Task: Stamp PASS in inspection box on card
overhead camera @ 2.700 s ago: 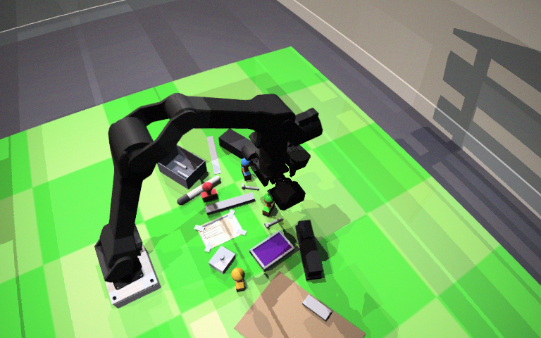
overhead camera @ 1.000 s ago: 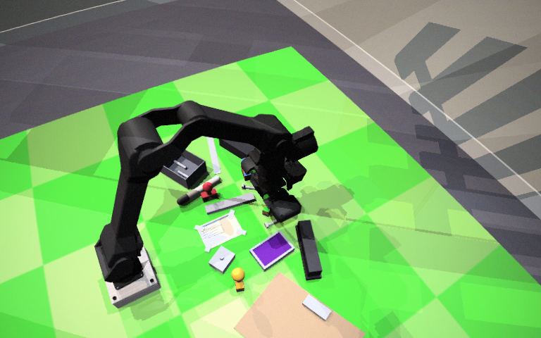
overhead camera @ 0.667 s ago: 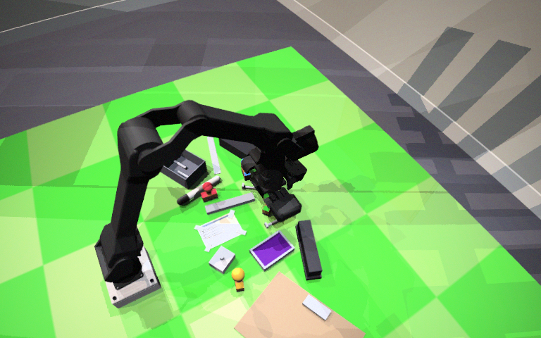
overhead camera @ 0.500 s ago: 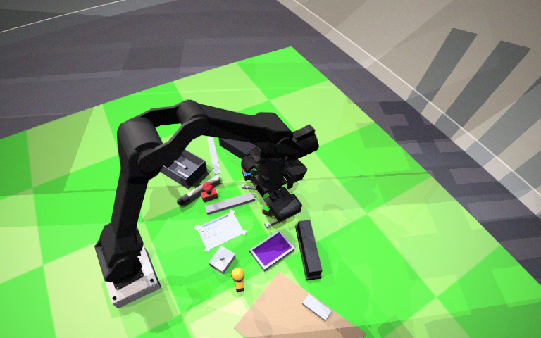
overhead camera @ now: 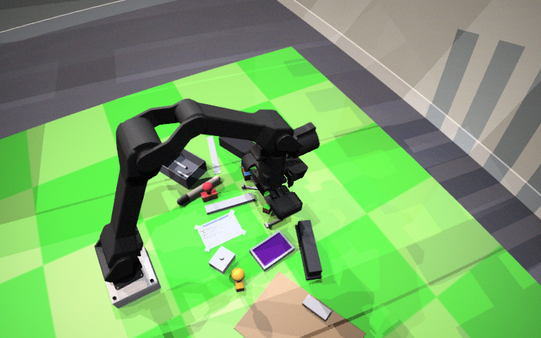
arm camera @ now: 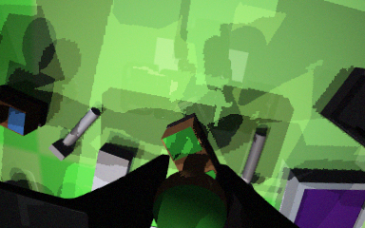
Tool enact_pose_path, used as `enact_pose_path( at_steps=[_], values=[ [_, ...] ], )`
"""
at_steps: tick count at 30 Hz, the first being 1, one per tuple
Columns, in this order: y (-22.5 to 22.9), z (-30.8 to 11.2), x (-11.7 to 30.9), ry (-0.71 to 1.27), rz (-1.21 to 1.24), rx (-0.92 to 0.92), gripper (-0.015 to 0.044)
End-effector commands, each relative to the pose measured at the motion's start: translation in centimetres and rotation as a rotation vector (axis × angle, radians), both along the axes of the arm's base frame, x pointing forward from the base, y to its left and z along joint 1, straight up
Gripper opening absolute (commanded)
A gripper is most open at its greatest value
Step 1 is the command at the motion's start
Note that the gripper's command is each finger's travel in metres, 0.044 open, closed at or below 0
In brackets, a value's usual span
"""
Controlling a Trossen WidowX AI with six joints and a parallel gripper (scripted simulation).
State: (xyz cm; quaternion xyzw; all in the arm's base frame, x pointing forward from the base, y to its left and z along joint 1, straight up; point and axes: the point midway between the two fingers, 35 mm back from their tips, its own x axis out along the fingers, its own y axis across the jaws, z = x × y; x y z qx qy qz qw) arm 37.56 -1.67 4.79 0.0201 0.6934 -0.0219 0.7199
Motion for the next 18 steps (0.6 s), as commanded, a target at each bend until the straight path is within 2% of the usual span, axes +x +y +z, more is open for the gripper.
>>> enact_pose_path(
  at_steps=[1,18],
  values=[
    [0.02,0.46,0.07,-0.005,0.001,0.002,0.0],
    [0.02,1.29,0.09,-0.005,0.001,0.003,0.0]
  ],
)
